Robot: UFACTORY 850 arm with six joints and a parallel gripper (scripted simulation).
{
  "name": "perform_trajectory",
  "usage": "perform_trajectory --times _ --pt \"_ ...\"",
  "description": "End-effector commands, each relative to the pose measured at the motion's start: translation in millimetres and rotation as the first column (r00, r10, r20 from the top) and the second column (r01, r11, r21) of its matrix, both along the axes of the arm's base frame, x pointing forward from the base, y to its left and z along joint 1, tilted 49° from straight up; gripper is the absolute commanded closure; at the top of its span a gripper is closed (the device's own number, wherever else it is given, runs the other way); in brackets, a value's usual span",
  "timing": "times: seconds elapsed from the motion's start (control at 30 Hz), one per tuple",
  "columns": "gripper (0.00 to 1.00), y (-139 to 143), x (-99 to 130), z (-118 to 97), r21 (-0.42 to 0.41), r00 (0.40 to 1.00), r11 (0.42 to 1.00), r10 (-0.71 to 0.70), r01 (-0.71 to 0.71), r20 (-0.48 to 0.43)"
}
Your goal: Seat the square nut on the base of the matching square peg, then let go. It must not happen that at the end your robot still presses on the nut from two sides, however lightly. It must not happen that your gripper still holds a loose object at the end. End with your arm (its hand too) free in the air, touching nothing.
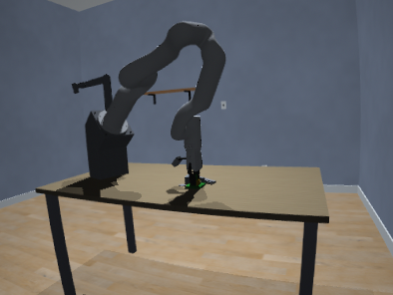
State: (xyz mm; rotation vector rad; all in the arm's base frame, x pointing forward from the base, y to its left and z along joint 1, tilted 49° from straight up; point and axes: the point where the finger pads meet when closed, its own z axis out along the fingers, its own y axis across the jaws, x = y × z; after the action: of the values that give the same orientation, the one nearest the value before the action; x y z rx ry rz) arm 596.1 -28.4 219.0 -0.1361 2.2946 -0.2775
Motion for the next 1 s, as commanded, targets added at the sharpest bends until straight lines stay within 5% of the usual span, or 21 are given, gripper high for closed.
perform_trajectory --times 0.0,0.7,0.73,0.97 --pt "1.0 0.3 -0.2 -1.0 0.001 1.0 1.0 0.001 -0.001 -0.002" --pt "1.0 0.3 -0.2 -1.0 0.001 1.0 1.0 0.001 -0.001 -0.002" --pt "0.0 0.3 -0.2 -1.0 0.001 1.0 1.0 0.001 -0.001 -0.002" --pt "0.0 0.3 -0.2 -1.0 0.001 1.0 1.0 0.001 -0.001 -0.002"
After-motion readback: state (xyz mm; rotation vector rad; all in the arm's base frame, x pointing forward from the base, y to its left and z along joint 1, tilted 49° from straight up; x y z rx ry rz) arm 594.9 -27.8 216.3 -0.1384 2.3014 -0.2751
